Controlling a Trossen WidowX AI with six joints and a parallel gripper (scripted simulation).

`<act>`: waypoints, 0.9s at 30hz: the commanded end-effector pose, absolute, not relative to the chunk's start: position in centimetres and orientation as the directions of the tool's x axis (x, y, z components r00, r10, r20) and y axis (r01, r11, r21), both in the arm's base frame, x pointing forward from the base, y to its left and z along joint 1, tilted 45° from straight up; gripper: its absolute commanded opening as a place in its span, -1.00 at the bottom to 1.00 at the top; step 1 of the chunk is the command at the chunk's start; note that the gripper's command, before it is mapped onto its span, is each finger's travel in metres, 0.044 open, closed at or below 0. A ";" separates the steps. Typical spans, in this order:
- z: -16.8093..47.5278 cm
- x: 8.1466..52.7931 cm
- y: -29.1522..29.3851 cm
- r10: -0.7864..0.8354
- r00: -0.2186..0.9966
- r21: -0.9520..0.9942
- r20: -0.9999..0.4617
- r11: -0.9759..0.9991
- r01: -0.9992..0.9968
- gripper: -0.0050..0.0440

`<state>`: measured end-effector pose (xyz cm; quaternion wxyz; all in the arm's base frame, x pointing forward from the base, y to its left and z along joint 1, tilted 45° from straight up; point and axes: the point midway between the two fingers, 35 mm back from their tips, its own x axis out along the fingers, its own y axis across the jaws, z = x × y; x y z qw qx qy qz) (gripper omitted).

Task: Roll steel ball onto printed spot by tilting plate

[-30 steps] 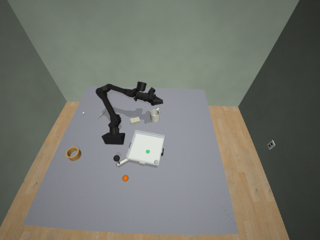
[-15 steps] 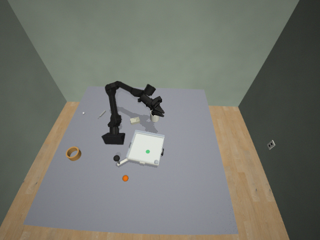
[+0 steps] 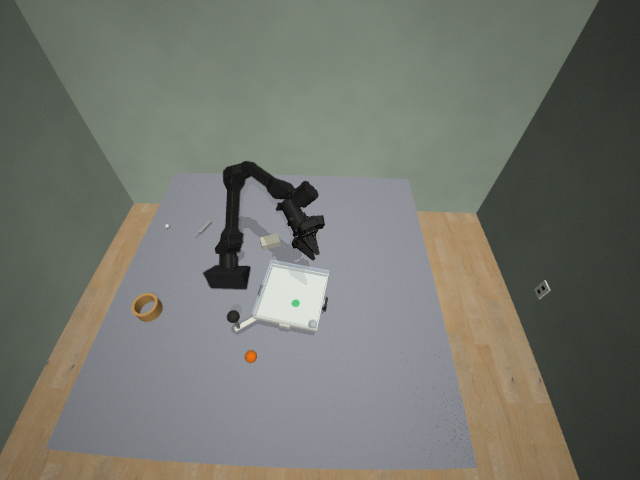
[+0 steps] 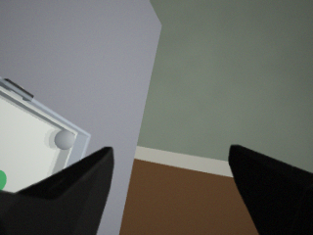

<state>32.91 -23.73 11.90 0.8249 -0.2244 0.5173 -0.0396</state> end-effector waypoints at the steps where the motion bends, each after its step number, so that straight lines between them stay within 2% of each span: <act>1: 10.2 31.7 -25.5 -0.274 0.393 -0.376 -0.878 0.903 -0.209 0.43; 9: 4.5 26.3 -30.0 -0.127 0.172 -0.179 -0.977 0.925 -0.336 0.43; 11: 4.5 26.3 -30.0 -0.127 0.172 -0.179 -0.977 0.925 -0.336 0.43; 15: 1.0 22.0 -31.9 0.017 0.057 -0.007 -0.998 0.920 -0.392 0.43; 20: -1.2 19.0 -32.6 0.126 0.001 0.115 -0.992 0.901 -0.418 0.43; 25: -4.1 14.4 -33.0 0.302 -0.048 0.291 -0.952 0.846 -0.448 0.43; 27: -4.1 14.4 -33.0 0.302 -0.048 0.291 -0.952 0.846 -0.448 0.43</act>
